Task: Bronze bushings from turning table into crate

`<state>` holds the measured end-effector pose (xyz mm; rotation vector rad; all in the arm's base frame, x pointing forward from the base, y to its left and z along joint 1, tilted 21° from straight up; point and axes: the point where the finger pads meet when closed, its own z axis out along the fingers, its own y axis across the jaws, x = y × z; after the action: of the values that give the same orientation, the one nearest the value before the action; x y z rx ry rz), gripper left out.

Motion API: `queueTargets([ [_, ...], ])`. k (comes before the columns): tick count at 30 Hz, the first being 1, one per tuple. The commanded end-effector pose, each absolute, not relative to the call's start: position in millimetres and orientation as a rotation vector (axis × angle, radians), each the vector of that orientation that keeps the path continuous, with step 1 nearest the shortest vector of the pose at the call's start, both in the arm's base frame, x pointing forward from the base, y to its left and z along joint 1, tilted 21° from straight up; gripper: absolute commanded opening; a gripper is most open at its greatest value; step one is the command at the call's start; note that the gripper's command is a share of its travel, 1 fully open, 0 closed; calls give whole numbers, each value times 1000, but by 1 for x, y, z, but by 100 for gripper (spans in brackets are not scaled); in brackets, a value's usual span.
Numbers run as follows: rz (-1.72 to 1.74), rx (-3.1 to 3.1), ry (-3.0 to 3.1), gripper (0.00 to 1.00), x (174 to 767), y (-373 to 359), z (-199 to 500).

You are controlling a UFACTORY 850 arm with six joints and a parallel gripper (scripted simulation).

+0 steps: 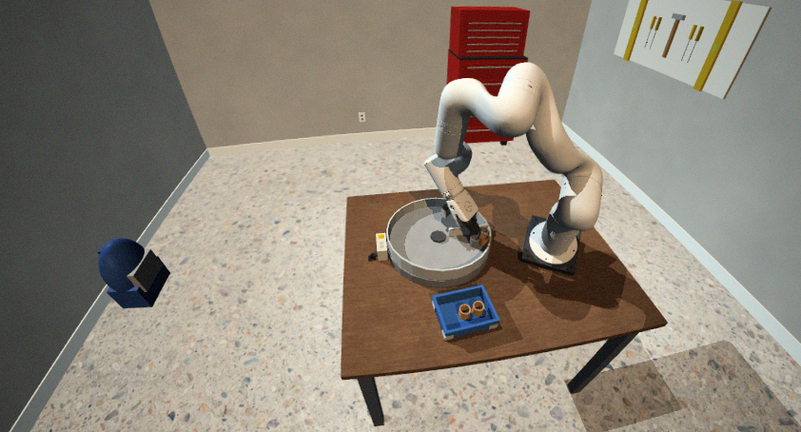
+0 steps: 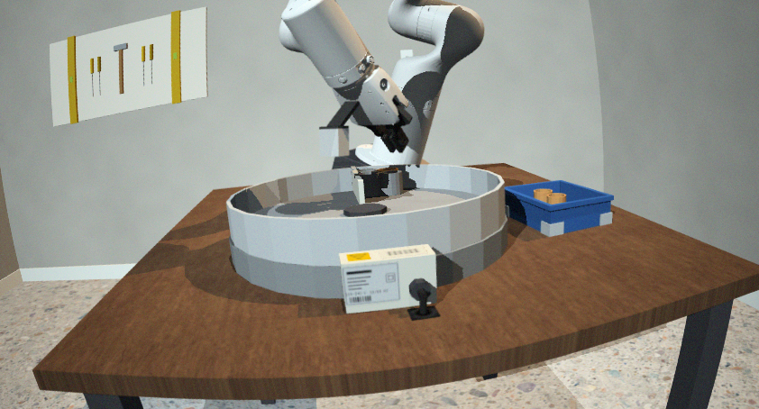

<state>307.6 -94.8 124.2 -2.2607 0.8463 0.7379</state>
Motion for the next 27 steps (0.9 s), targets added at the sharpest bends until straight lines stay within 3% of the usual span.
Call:
queueTargets([
  [1, 736, -2261, 847, 10, 308, -95, 123],
  [27, 736, -2262, 848, 10, 314, -87, 96],
])
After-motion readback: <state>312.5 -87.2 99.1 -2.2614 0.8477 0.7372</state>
